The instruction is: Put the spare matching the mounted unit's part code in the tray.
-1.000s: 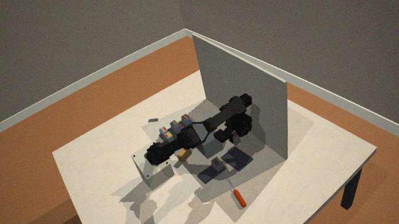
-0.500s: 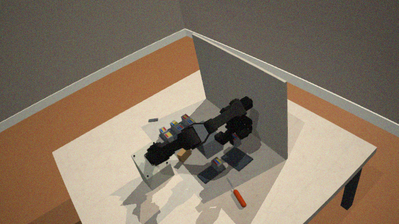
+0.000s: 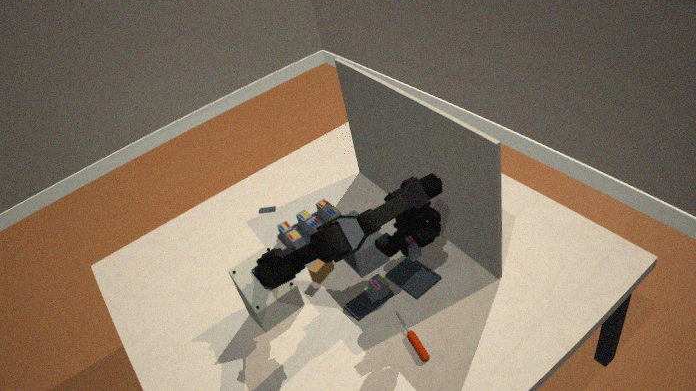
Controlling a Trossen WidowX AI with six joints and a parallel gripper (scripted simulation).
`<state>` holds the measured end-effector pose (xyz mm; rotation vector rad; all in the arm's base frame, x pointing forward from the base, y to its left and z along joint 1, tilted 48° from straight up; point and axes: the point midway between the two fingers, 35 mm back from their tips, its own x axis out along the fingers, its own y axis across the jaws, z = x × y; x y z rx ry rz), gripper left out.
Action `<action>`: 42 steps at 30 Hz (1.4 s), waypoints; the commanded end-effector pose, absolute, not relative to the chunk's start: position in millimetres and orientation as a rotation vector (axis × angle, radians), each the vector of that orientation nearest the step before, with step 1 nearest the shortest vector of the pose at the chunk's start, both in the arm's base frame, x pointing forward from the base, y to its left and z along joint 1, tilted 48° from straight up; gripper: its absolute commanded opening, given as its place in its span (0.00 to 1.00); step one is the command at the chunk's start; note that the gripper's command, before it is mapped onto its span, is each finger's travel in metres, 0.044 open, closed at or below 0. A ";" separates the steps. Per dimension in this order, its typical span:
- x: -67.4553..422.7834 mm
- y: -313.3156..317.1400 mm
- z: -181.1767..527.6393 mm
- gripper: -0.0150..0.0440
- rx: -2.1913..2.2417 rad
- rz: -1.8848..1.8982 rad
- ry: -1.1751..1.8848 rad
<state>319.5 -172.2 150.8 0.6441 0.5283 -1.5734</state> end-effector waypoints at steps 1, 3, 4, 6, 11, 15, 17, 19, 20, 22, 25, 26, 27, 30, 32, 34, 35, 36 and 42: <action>319.2 -173.7 146.5 0.25 0.641 -1.569 0.538; 319.1 -175.1 145.3 0.25 0.641 -1.569 0.537; 319.0 -175.9 144.6 0.25 0.641 -1.569 0.537; 318.9 -177.3 143.4 0.25 0.641 -1.569 0.537; 318.5 -181.0 140.2 0.25 0.641 -1.569 0.537; 318.1 -183.9 137.8 0.25 0.640 -1.569 0.536; 317.9 -185.4 136.5 0.25 0.640 -1.569 0.536; 317.6 -186.8 135.3 0.25 0.640 -1.569 0.536; 317.5 -187.6 134.7 0.25 0.640 -1.569 0.536; 317.2 -189.0 133.5 0.25 0.640 -1.569 0.535; 316.8 -191.2 131.7 0.25 0.639 -1.569 0.535; 316.7 -191.9 131.1 0.25 0.639 -1.569 0.535; 316.5 -192.7 130.5 0.25 0.639 -1.569 0.535; 316.1 -194.9 128.7 0.25 0.638 -1.569 0.534; 315.8 -196.3 127.5 0.25 0.638 -1.569 0.534; 315.4 -197.8 126.3 0.25 0.638 -1.569 0.533; 315.2 -198.5 125.7 0.25 0.637 -1.569 0.533; 315.1 -199.2 125.1 0.25 0.637 -1.569 0.533; 313.9 -203.6 121.6 0.25 0.636 -1.570 0.532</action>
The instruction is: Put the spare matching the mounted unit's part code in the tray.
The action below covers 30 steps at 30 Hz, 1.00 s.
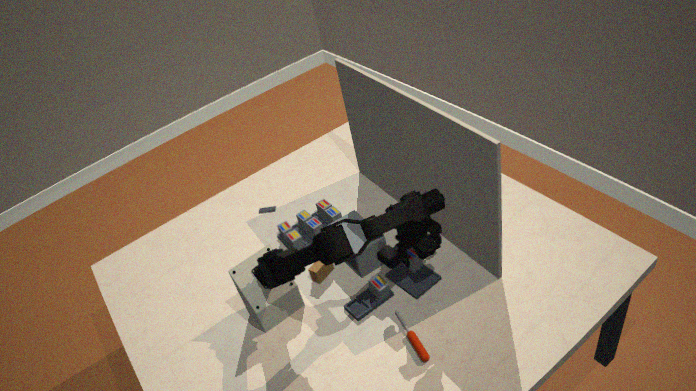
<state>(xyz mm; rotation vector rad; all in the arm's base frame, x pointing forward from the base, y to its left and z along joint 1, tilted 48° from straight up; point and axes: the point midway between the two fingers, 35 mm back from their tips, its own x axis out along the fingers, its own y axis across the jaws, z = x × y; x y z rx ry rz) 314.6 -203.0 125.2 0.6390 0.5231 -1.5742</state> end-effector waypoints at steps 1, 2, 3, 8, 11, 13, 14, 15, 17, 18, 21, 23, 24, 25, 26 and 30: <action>313.7 -204.3 121.0 0.25 0.636 -1.570 0.532; 313.5 -205.1 120.4 0.25 0.635 -1.570 0.532; 313.3 -205.8 119.9 0.25 0.635 -1.570 0.531; 312.2 -209.4 117.0 0.25 0.634 -1.570 0.530; 311.5 -211.6 115.3 0.25 0.633 -1.570 0.530; 311.1 -213.0 114.2 0.25 0.632 -1.570 0.529; 310.8 -213.7 113.6 0.25 0.632 -1.570 0.529; 310.6 -214.4 113.0 0.25 0.632 -1.570 0.529; 310.1 -215.9 111.9 0.25 0.631 -1.571 0.528; 309.8 -216.6 111.4 0.25 0.631 -1.571 0.528; 309.0 -218.7 109.7 0.25 0.630 -1.571 0.527; 308.5 -220.2 108.6 0.25 0.629 -1.571 0.527; 308.2 -220.9 108.1 0.25 0.629 -1.571 0.527; 307.9 -221.6 107.5 0.25 0.628 -1.571 0.526; 307.6 -222.3 107.0 0.25 0.628 -1.571 0.526; 306.4 -225.1 104.8 0.25 0.627 -1.572 0.525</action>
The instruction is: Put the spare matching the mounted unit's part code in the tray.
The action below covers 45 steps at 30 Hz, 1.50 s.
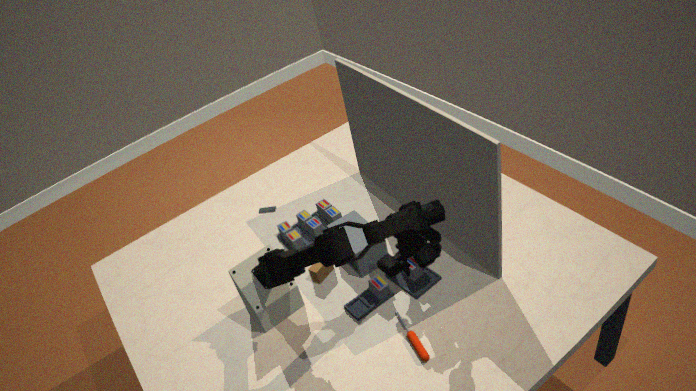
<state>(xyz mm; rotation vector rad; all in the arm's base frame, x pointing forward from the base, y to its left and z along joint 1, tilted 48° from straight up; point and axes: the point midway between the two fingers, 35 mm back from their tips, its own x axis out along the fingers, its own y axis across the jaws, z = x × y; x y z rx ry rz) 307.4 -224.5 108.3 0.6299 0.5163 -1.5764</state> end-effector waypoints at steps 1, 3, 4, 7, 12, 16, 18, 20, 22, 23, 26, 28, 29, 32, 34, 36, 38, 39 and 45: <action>306.1 -225.8 104.3 0.25 0.626 -1.572 0.525; 305.7 -226.8 103.6 0.25 0.626 -1.572 0.524; 306.4 -226.6 106.7 0.30 0.629 -1.577 0.516; 306.4 -226.6 106.7 0.43 0.629 -1.577 0.516; 306.4 -226.6 106.7 0.65 0.629 -1.577 0.516; 306.4 -226.6 106.7 0.83 0.629 -1.577 0.516; 306.4 -226.6 106.7 0.92 0.629 -1.577 0.516; 306.4 -226.6 106.7 1.00 0.629 -1.577 0.516; 309.0 -217.7 113.4 1.00 0.632 -1.576 0.519; 311.5 -206.6 122.2 1.00 0.635 -1.574 0.523; 314.1 -164.4 157.7 1.00 0.634 -1.572 0.530; 311.9 -147.2 173.8 1.00 0.630 -1.571 0.529; 311.5 -145.1 175.9 1.00 0.629 -1.571 0.529; 311.5 -145.1 175.9 1.00 0.629 -1.571 0.529; 311.5 -145.1 175.9 1.00 0.629 -1.571 0.529; 311.5 -145.1 175.9 1.00 0.629 -1.571 0.529; 313.0 -147.0 171.0 1.00 0.628 -1.564 0.536; 313.0 -147.0 171.0 1.00 0.628 -1.564 0.536; 313.0 -147.0 171.0 1.00 0.628 -1.564 0.536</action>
